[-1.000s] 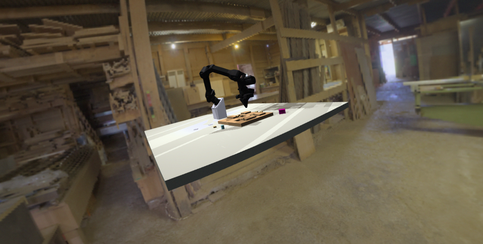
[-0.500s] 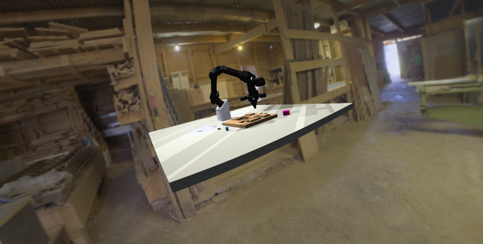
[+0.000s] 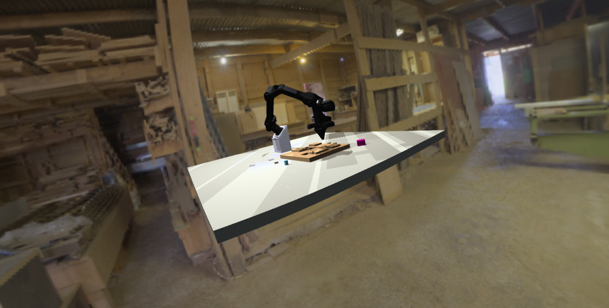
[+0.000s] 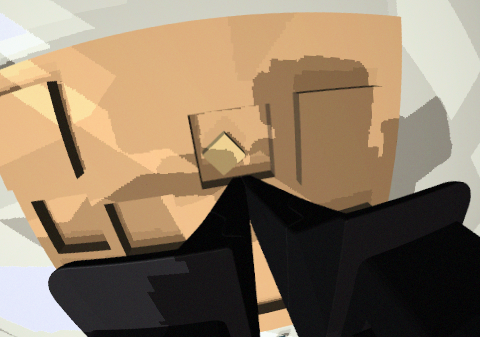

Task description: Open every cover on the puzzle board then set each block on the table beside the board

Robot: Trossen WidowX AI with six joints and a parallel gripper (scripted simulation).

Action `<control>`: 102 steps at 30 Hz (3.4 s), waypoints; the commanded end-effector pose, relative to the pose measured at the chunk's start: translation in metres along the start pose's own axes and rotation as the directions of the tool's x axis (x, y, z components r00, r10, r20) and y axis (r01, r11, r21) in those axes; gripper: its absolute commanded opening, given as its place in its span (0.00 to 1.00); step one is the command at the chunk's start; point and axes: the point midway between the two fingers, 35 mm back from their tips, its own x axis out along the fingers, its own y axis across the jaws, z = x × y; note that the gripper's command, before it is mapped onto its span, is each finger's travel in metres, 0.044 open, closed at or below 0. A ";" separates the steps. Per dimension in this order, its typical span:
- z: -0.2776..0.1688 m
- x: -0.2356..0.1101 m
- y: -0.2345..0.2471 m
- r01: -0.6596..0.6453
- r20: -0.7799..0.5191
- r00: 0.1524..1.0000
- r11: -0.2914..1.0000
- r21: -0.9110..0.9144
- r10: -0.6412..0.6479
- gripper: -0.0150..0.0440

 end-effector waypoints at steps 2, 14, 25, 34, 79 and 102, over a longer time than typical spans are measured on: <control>0.001 0.023 0.004 0.001 -0.009 1.000 0.811 0.585 0.006 0.25; 0.000 0.034 0.005 0.005 -0.010 1.000 0.568 0.823 0.006 0.25; -0.001 0.041 0.005 0.005 -0.010 1.000 0.568 0.823 0.006 0.25; -0.001 0.046 0.004 0.005 -0.010 1.000 0.568 0.823 0.006 0.25; 0.004 -0.004 -0.004 -0.008 -0.007 1.000 0.902 -0.431 0.005 0.50; 0.003 0.019 -0.003 -0.010 -0.009 1.000 0.825 -0.565 0.006 0.50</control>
